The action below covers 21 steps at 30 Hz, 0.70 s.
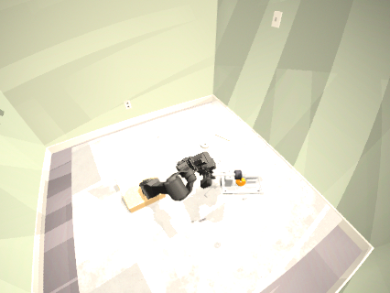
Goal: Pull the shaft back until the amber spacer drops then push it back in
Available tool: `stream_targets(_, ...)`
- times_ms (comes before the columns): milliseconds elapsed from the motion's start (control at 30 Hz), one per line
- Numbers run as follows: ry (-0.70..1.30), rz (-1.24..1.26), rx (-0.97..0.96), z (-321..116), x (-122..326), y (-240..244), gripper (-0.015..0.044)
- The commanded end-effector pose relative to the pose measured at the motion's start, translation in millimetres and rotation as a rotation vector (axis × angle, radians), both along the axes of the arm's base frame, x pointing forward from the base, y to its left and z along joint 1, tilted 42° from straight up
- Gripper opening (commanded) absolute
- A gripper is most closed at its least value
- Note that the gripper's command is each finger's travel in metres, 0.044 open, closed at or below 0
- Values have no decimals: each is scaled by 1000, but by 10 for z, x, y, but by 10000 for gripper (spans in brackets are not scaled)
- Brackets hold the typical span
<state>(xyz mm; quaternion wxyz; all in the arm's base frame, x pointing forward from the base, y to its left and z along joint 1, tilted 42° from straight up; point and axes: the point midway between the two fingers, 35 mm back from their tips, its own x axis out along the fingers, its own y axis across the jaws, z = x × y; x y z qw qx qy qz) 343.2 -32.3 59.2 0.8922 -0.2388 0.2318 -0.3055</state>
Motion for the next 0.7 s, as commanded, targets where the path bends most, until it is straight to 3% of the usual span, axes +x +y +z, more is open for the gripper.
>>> stream_targets(0,-4,-2,0,17,26,-7,0)
stream_targets(667,-4,-2,0,39,77,-22,0)
